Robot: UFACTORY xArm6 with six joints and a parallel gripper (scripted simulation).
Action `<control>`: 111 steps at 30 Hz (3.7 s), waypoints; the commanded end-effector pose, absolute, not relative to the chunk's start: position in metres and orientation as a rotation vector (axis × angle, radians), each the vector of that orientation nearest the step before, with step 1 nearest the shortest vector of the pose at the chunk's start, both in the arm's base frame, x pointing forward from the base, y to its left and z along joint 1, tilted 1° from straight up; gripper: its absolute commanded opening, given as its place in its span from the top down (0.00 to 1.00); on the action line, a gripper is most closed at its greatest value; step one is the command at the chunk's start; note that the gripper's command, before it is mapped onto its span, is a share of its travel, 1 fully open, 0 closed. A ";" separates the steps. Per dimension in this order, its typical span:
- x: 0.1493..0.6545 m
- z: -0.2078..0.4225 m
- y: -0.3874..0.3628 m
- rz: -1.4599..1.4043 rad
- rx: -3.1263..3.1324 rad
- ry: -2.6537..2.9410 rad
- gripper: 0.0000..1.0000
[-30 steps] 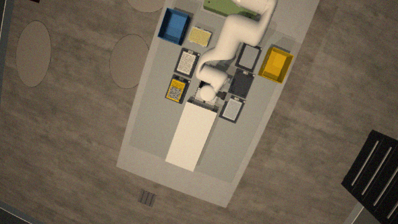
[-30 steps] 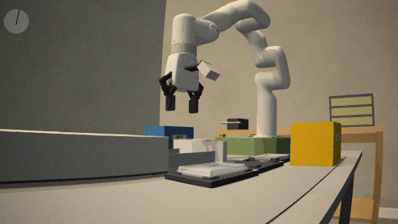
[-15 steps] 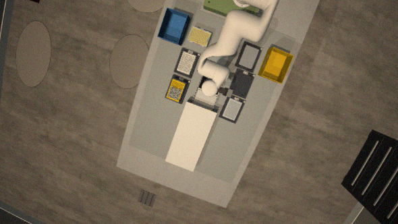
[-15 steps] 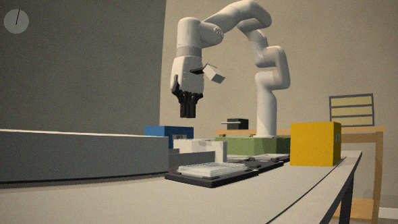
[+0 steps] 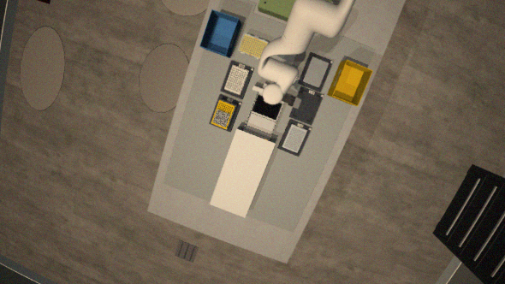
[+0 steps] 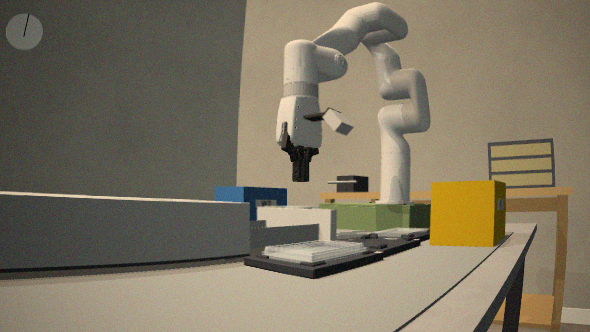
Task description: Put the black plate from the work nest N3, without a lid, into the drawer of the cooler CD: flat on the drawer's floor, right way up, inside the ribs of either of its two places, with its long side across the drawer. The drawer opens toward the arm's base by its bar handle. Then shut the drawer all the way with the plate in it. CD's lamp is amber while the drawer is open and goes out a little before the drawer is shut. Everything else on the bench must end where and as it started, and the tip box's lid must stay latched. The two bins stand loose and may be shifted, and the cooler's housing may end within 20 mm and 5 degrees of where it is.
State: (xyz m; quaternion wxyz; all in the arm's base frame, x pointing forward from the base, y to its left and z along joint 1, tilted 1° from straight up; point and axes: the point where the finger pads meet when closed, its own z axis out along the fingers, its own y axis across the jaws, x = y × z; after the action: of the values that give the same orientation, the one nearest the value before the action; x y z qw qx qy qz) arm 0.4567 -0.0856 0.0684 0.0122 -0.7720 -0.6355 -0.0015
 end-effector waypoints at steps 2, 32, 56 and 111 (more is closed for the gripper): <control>0.435 0.068 -0.081 -0.017 -2.414 -1.987 1.00; 0.402 0.044 -0.074 -0.017 -2.414 -1.987 1.00; 0.402 0.009 -0.074 -0.016 -2.414 -1.987 1.00; 0.402 -0.027 -0.073 -0.016 -2.414 -1.987 1.00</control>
State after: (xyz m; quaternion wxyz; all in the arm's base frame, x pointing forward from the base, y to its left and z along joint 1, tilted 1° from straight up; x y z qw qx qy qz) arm 0.4002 -0.0727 -0.0286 0.0091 -0.7721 -0.6355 -0.0040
